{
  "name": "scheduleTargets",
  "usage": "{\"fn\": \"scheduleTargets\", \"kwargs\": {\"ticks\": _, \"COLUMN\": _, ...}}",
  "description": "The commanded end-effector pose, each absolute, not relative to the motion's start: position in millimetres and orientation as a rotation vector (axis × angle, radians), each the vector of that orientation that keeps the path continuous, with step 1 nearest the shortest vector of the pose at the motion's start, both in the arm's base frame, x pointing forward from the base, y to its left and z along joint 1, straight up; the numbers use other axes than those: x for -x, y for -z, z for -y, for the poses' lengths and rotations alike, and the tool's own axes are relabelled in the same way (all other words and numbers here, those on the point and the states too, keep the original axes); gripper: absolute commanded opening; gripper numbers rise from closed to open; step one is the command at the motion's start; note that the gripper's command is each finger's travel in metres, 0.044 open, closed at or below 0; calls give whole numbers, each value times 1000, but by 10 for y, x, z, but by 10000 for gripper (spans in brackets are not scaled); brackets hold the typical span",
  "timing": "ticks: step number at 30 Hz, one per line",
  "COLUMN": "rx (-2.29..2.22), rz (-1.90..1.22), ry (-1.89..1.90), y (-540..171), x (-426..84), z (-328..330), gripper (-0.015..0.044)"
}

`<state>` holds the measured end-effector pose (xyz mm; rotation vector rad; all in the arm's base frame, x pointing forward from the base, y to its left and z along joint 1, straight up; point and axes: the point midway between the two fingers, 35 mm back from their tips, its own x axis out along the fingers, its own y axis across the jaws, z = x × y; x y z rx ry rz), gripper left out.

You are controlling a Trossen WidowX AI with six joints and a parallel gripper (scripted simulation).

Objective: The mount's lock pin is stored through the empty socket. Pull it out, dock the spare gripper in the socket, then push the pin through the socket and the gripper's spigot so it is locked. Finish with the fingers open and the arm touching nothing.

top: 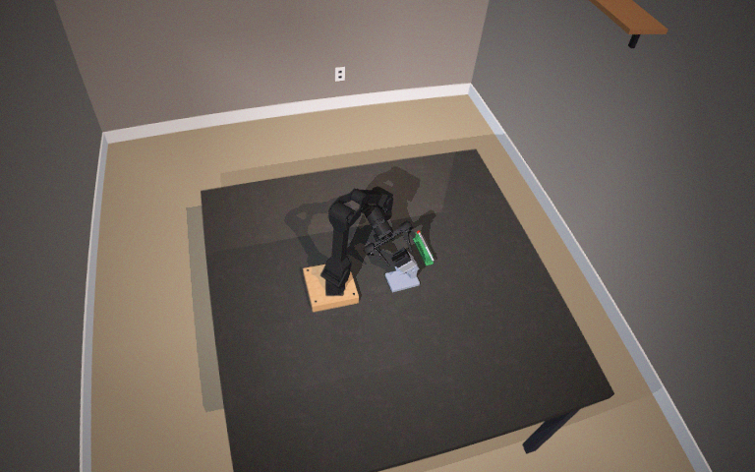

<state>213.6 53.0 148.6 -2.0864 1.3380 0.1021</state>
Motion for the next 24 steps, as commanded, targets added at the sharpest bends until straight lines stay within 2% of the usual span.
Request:
{"fn": "scheduleTargets", "kwargs": {"ticks": 1, "rx": 2083, "rz": -1327, "ry": -111, "y": -1581, "x": -2144, "z": -519, "gripper": 440}}
{"fn": "scheduleTargets", "kwargs": {"ticks": 24, "rx": 2082, "rz": -1239, "ry": -176, "y": -1940, "x": -2139, "z": -439, "gripper": 440}}
